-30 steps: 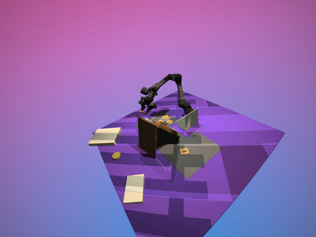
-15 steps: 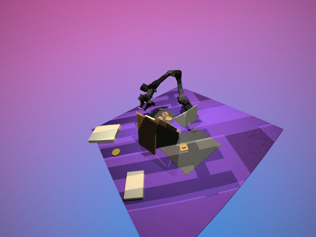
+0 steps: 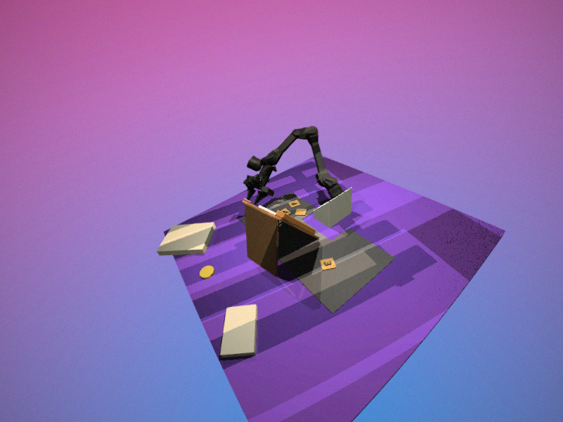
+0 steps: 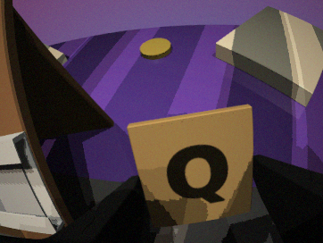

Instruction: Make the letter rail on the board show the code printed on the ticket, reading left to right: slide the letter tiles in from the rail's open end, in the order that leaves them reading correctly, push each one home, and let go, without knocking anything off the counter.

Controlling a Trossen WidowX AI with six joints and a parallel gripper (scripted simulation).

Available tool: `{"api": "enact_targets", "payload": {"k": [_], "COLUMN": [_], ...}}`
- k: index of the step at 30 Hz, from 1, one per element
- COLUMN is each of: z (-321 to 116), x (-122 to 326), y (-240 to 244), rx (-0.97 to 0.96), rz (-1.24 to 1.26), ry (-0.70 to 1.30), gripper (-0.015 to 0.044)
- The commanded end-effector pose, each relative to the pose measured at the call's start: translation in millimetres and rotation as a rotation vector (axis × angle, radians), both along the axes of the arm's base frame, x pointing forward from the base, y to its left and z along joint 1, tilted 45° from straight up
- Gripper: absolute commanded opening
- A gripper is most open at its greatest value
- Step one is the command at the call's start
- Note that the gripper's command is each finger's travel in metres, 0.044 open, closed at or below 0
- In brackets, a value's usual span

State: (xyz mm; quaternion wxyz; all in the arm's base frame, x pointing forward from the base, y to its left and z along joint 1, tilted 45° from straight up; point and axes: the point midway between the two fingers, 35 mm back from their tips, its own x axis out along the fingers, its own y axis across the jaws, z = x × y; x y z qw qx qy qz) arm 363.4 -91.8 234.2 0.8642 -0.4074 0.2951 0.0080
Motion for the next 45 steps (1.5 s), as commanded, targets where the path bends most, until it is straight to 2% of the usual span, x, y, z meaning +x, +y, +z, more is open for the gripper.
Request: {"api": "enact_targets", "payload": {"k": [1,45], "z": [0,-16], "x": [2,-5], "y": [0,12], "rx": [-0.003,-0.001], "rz": [0.004,0.004], "ry": [-0.001,0.001], "gripper": [0.0,0.0]}}
